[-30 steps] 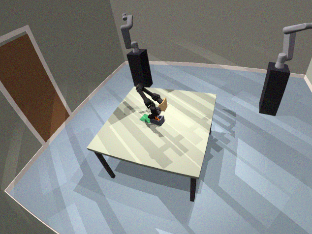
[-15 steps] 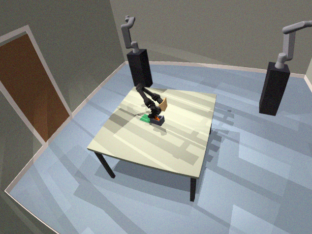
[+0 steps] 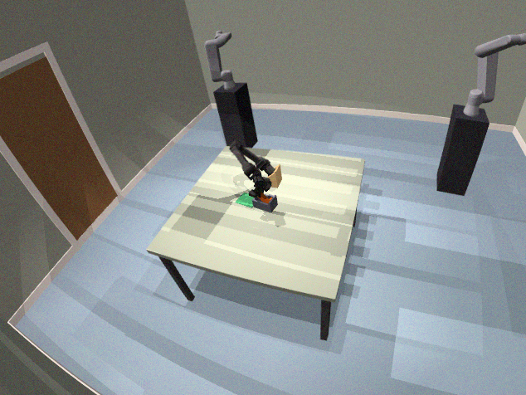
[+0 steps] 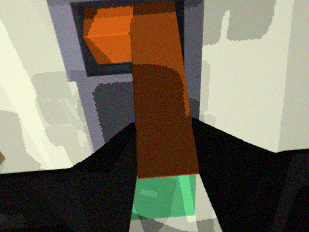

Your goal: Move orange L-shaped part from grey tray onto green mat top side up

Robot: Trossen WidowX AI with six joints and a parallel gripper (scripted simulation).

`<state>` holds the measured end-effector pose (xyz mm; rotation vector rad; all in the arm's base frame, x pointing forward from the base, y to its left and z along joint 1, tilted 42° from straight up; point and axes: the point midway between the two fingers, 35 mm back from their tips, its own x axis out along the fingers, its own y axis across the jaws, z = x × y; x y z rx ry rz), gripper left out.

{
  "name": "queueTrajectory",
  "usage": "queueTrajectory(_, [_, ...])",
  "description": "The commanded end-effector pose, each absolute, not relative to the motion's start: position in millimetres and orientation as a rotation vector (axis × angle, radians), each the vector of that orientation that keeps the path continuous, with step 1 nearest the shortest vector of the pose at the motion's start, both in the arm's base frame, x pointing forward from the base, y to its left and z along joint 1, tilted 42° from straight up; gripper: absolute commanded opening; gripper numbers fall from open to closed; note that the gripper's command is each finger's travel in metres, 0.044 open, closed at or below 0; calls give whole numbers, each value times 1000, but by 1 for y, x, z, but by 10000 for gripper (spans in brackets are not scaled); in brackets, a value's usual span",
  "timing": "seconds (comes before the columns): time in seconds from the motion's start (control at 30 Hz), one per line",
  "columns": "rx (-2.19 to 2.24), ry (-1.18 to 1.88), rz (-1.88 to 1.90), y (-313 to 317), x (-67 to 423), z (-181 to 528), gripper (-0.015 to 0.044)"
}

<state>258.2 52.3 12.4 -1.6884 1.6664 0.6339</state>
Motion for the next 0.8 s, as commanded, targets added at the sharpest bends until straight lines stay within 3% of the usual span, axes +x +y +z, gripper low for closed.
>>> queueTrajectory(0.0, [-1680, 1652, 638, 60, 259, 19, 0])
queueTrajectory(0.77, [-1680, 1652, 639, 84, 257, 46, 0])
